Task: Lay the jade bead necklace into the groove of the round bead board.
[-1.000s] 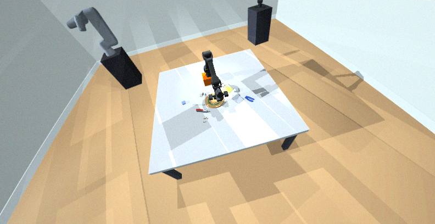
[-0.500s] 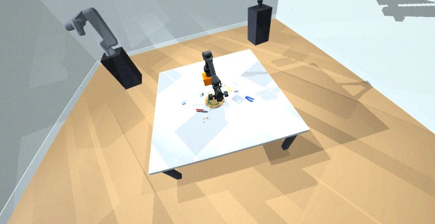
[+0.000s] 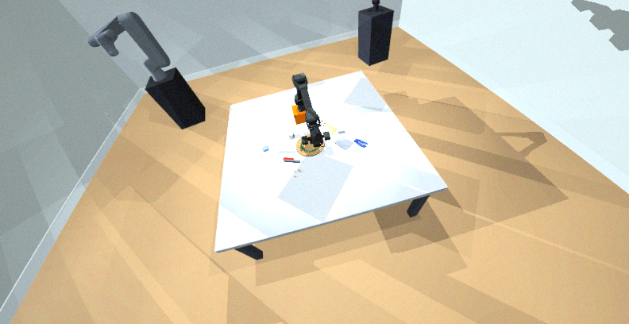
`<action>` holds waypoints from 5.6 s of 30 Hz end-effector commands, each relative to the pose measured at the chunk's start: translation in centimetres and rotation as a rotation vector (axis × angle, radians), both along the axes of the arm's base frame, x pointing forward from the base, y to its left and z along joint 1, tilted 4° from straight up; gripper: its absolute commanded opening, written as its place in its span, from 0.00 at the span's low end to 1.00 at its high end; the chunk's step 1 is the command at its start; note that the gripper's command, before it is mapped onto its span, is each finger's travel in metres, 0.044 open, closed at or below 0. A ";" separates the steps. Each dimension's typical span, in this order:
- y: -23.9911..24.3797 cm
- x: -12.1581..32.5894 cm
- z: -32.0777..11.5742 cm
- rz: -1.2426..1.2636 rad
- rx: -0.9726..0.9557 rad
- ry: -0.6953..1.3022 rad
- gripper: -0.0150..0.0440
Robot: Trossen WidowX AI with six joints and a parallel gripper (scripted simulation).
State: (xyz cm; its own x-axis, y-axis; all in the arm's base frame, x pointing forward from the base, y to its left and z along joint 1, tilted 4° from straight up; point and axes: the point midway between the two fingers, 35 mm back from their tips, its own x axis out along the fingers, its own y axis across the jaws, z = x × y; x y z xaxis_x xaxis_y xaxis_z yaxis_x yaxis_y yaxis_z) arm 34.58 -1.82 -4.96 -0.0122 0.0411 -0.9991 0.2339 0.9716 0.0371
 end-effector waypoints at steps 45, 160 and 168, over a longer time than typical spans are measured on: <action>0.7 0.2 0.1 0.007 0.000 -0.003 0.57; 2.1 -4.4 0.1 -0.067 0.001 0.006 0.25; 2.3 -4.5 0.7 -0.071 0.005 0.013 0.25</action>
State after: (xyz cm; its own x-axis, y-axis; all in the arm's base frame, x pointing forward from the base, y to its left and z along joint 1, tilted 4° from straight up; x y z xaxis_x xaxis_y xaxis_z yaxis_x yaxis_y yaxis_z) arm 30.01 0.36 -4.42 -0.0237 0.0502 -0.9985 0.2993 0.9533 0.0408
